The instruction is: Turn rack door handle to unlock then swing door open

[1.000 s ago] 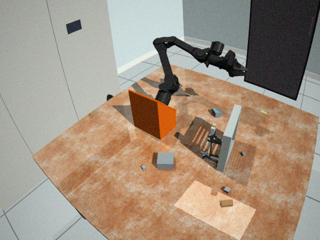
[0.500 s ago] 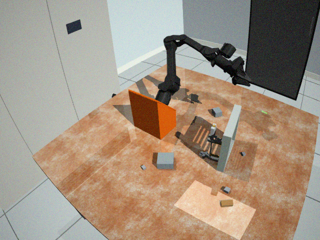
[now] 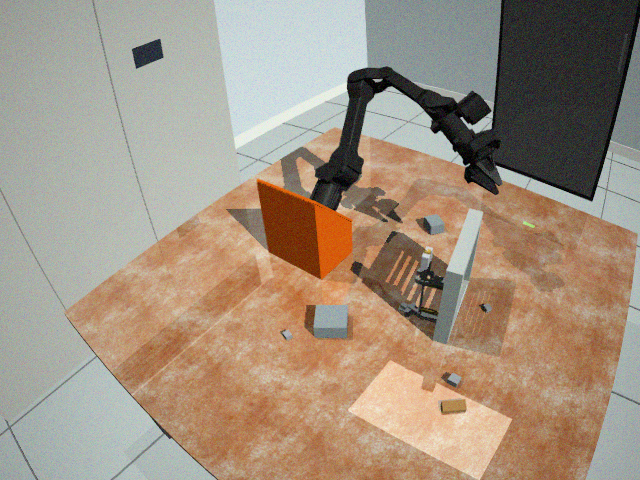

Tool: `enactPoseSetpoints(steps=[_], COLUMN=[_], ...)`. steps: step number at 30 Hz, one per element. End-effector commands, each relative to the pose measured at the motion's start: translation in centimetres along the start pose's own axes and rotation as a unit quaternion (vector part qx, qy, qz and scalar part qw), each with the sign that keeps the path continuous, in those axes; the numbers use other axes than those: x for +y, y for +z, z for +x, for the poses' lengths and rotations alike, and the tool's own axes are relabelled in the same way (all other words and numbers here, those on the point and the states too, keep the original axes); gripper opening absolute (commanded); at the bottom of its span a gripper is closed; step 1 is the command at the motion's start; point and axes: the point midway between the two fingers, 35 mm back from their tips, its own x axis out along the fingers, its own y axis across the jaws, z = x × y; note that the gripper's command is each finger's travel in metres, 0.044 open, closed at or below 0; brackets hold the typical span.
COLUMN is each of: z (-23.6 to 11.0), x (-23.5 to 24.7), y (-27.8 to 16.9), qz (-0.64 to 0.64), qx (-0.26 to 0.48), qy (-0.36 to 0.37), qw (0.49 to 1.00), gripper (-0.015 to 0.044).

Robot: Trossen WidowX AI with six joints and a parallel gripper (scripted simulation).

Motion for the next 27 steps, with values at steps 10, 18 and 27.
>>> enactPoseSetpoints(steps=[10,18,27], z=[3.2,4.2,4.8], x=[-2.6,-3.9,-5.5], y=[-4.9,-7.9,-11.5], qz=[0.001,0.015,0.035], qx=[0.137,0.207,0.272], qy=[0.057,0.104,0.159], qw=[0.989,0.973,0.949], gripper=[0.0284,0.0284,0.0284])
